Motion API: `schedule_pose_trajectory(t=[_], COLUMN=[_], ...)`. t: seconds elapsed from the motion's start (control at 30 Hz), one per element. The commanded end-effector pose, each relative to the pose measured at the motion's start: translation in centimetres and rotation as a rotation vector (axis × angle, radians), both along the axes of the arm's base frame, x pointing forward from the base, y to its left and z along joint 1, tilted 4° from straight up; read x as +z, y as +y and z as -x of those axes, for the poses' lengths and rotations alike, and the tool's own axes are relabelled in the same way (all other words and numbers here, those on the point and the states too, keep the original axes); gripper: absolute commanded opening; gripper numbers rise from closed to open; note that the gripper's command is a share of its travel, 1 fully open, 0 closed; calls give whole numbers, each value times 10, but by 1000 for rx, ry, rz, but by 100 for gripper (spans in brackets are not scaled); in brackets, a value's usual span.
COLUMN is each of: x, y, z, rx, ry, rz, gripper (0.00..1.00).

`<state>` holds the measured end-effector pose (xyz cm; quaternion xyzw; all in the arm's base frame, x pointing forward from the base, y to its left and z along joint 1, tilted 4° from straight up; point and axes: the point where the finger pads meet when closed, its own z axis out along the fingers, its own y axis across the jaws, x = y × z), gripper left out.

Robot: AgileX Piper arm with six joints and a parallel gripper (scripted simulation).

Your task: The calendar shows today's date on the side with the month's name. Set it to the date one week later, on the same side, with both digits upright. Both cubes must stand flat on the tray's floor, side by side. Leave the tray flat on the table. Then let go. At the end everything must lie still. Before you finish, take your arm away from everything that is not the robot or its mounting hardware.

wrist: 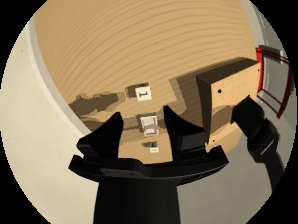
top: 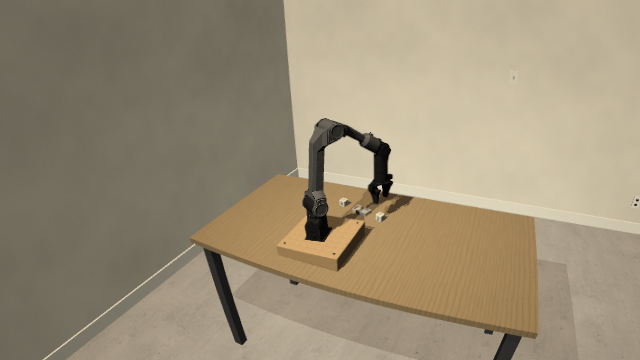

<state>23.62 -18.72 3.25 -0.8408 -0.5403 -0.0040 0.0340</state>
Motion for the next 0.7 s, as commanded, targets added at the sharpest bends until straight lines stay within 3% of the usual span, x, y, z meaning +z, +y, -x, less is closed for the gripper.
schedule_pose_trajectory(t=[0.0,0.43,0.53,0.67], x=[1,1,0,-1], y=[-1,7,45,134], z=[0,-8,-38,-77], rx=[-1,-1,3,12], ry=[-2,-3,-4,-3], rz=[3,3,4,3], gripper=[100,100,100,100])
